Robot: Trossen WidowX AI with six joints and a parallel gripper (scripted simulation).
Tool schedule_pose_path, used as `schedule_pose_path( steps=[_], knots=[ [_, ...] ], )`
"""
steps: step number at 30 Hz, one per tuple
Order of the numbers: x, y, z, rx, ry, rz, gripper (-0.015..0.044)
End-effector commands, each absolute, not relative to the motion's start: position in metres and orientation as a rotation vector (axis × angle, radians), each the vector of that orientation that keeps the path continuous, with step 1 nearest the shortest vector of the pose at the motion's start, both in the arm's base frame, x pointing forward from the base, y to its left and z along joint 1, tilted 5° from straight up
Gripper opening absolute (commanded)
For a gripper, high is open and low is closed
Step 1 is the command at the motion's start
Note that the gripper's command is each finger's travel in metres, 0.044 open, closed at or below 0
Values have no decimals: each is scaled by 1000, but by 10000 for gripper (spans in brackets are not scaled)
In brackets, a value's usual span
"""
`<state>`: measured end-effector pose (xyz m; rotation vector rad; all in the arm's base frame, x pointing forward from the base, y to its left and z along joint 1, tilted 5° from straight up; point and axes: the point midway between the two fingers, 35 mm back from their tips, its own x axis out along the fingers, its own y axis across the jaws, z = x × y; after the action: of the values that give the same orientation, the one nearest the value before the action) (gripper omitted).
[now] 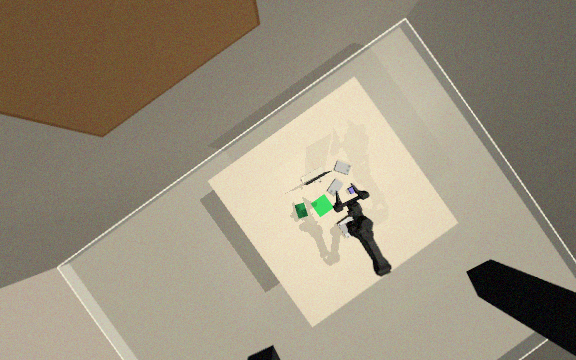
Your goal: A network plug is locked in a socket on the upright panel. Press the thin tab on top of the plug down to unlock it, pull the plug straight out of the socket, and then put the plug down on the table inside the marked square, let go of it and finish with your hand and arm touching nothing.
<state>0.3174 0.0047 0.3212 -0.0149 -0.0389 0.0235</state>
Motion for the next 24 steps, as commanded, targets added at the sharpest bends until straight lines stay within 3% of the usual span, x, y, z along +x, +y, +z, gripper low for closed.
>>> schedule_pose_path(
  steps=[1, 9, 24],
  knots=[
    [318, 5, 321, -17, -38, 24, 374],
    [323, 23, 293, -201, -11, 30, 164],
    [321, 58, 220, -696, 55, -33, 156]
  ],
)
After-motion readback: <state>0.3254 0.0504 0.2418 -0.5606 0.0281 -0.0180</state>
